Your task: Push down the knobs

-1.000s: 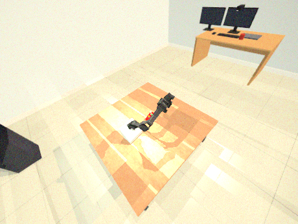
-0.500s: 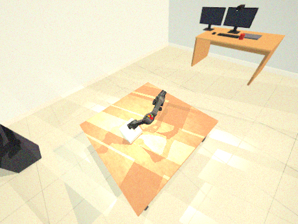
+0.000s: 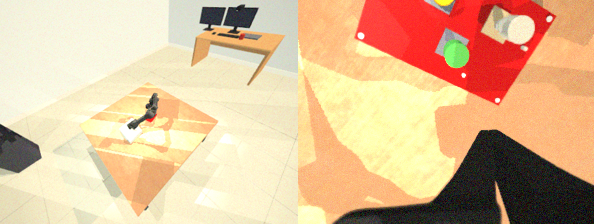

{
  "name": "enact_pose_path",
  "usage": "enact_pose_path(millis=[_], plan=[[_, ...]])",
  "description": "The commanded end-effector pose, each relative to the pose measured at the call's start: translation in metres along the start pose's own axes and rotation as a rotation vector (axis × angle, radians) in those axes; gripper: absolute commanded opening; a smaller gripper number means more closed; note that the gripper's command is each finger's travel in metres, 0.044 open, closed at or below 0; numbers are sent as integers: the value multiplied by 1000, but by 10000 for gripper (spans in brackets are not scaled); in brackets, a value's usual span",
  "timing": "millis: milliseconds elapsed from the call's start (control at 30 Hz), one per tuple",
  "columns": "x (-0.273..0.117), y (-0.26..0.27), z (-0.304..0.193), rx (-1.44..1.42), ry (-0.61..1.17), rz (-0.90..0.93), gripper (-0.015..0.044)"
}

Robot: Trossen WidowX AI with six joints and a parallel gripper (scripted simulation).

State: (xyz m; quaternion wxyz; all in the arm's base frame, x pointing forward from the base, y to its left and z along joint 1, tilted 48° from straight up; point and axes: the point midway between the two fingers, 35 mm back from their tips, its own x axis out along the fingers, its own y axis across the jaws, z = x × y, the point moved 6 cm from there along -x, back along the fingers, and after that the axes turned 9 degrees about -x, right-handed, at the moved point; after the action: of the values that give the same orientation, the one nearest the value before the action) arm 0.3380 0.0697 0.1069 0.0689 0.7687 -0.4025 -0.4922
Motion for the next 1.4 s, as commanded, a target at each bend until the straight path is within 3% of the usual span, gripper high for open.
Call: enact_pose_path(millis=[0,267,1367], plan=[[22,-4,25,-87,-45,77,0],[43,-2,27,-91,-47,81,0],[63,0,27,-91,-46,82,0]])
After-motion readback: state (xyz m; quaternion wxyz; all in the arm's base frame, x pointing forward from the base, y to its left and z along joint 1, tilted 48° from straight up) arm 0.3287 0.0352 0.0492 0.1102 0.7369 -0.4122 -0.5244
